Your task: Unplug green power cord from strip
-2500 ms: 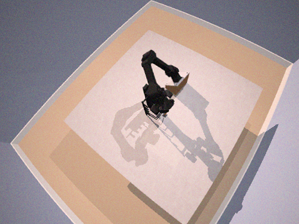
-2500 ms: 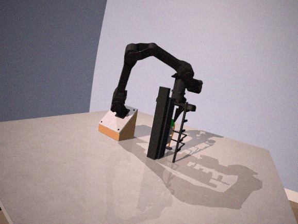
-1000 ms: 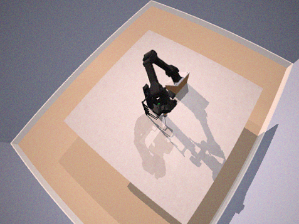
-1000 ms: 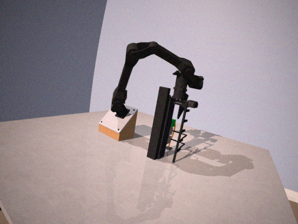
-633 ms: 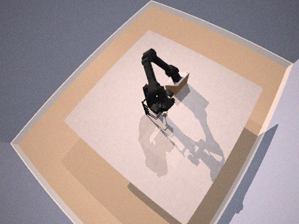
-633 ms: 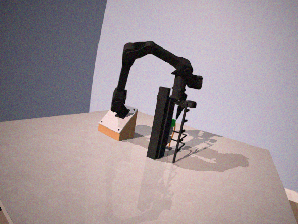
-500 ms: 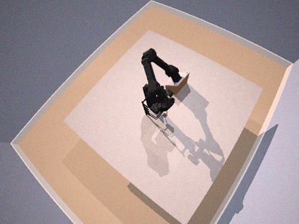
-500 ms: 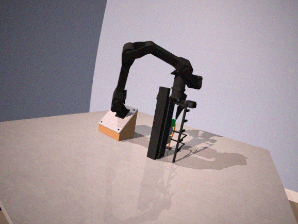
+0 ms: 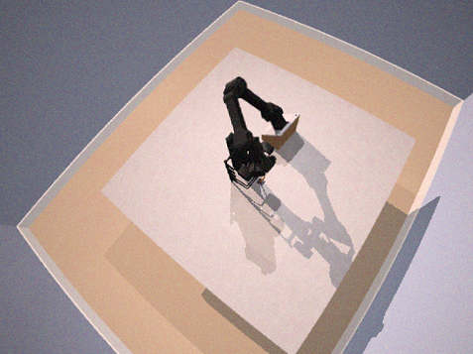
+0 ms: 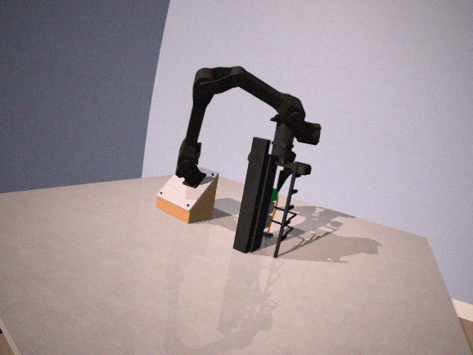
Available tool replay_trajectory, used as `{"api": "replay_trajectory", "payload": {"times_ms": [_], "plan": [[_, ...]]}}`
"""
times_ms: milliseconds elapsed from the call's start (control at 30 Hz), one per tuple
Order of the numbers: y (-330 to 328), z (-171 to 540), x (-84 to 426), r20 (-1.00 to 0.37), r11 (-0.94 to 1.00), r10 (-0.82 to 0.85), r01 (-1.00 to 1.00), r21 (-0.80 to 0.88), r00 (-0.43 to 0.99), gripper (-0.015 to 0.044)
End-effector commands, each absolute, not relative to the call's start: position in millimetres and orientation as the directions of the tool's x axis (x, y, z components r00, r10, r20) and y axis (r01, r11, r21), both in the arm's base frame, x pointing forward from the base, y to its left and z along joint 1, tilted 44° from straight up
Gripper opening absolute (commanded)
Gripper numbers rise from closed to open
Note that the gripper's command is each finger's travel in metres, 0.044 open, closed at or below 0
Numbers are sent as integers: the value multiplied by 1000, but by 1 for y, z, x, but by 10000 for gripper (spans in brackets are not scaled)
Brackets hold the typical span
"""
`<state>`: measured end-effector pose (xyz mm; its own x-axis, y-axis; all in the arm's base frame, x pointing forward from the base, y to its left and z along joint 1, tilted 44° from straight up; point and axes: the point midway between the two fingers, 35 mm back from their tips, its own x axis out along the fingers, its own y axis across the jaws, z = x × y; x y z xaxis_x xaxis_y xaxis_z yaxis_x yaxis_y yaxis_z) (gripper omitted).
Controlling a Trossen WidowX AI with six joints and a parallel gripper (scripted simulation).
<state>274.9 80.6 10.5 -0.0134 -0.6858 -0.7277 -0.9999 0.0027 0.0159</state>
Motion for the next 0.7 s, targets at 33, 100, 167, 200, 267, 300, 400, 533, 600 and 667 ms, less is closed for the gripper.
{"api": "replay_trajectory", "payload": {"times_ms": [33, 100, 167, 200, 267, 300, 400, 533, 600, 667], "plan": [[81, 11, 275, -727, 2, -686, -1000, 17, -14, 41], [81, 11, 275, -727, 2, -686, -1000, 17, -14, 28], [81, 11, 275, -727, 2, -686, -1000, 17, -14, 0], [82, 10, 275, -727, 2, -686, -1000, 17, -14, 0], [83, 9, 275, -728, 2, -686, -1000, 17, -13, 0], [84, 8, 275, -728, 2, -686, -1000, 17, -13, 0], [88, 5, 276, -728, 1, -686, -1000, 17, -13, 0], [93, 1, 276, -728, 0, -685, -1000, 17, -12, 0], [95, -1, 276, -728, 0, -685, -1000, 17, -12, 0], [98, -3, 276, -729, 0, -685, -1000, 17, -12, 0]]}}
